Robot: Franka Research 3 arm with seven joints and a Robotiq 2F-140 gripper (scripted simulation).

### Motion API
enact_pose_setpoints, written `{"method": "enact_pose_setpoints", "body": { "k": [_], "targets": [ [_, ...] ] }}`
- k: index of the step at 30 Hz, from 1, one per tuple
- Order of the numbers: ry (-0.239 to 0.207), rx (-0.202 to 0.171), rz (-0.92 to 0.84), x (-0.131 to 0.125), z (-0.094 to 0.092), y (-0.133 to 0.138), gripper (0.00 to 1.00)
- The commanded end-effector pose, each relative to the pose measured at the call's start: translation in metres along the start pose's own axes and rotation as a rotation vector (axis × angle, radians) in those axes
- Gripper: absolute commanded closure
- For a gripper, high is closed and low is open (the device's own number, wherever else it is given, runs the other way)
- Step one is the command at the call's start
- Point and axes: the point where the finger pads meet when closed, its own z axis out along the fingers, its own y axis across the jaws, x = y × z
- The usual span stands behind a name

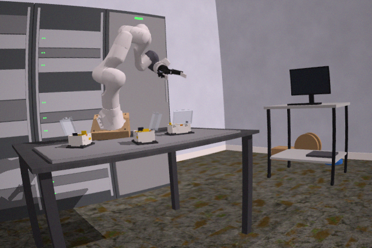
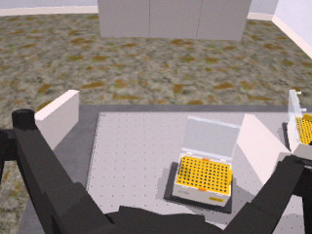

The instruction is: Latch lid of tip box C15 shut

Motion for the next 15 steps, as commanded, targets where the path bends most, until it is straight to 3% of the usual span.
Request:
{"method": "enact_pose_setpoints", "body": {
  "k": [1, 3, 14, 15],
  "targets": [
    [0.031, -0.049, 0.03, -0.014, 0.01, 0.006, 0.0],
    [0.061, -0.087, 0.018, -0.021, 0.016, 0.01, 0.0],
    [0.061, -0.087, 0.018, -0.053, 0.041, 0.028, 0.0],
    [0.081, -0.112, 0.009, -0.056, 0.044, 0.031, 0.0]
  ]
}}
